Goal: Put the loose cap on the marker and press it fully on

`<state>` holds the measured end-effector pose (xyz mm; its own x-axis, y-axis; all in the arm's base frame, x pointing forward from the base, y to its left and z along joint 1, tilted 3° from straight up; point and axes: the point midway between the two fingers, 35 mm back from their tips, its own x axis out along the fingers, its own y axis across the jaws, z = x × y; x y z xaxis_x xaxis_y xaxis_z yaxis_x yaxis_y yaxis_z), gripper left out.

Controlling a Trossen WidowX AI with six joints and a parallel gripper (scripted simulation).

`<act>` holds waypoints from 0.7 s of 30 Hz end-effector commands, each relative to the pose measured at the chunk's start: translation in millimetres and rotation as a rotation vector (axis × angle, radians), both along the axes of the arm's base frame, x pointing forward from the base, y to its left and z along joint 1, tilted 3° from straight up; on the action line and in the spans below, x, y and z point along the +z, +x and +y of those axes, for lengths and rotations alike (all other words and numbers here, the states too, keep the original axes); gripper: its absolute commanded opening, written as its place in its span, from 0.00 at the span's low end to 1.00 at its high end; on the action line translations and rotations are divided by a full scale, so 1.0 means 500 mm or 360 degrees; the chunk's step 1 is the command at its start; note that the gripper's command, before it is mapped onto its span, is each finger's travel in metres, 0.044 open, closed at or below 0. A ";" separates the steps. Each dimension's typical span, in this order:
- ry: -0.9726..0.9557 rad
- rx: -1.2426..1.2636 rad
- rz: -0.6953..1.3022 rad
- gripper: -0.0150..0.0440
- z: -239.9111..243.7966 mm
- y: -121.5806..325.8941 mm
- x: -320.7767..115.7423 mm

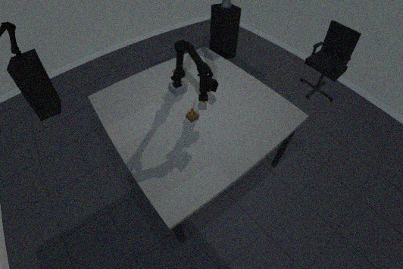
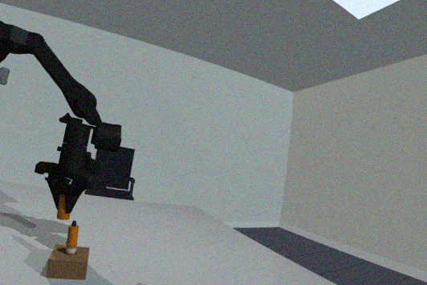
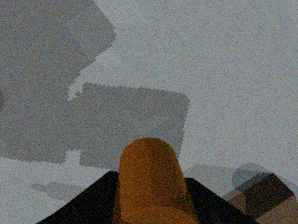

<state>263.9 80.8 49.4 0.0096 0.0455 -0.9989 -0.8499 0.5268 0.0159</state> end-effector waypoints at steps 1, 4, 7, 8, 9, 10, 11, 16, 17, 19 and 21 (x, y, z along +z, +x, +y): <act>0.0005 0.0002 -0.0003 0.25 -0.011 0.010 0.011; 0.0003 0.0002 -0.0004 0.25 -0.027 0.022 0.018; 0.0001 0.0002 -0.0005 0.25 -0.044 0.033 0.026; 0.0001 0.0001 -0.0006 0.25 -0.049 0.037 0.028; 0.0001 0.0000 -0.0007 0.25 -0.055 0.041 0.031; 0.0001 -0.0001 -0.0009 0.25 -0.061 0.044 0.033; 0.0001 -0.0001 -0.0010 0.25 -0.067 0.048 0.036; 0.0001 -0.0006 -0.0016 0.25 -0.097 0.064 0.049; 0.0000 -0.0007 -0.0017 0.25 -0.103 0.067 0.051; -0.0001 -0.0006 -0.0017 0.25 -0.116 0.073 0.056; -0.0003 -0.0005 -0.0016 0.25 -0.129 0.079 0.061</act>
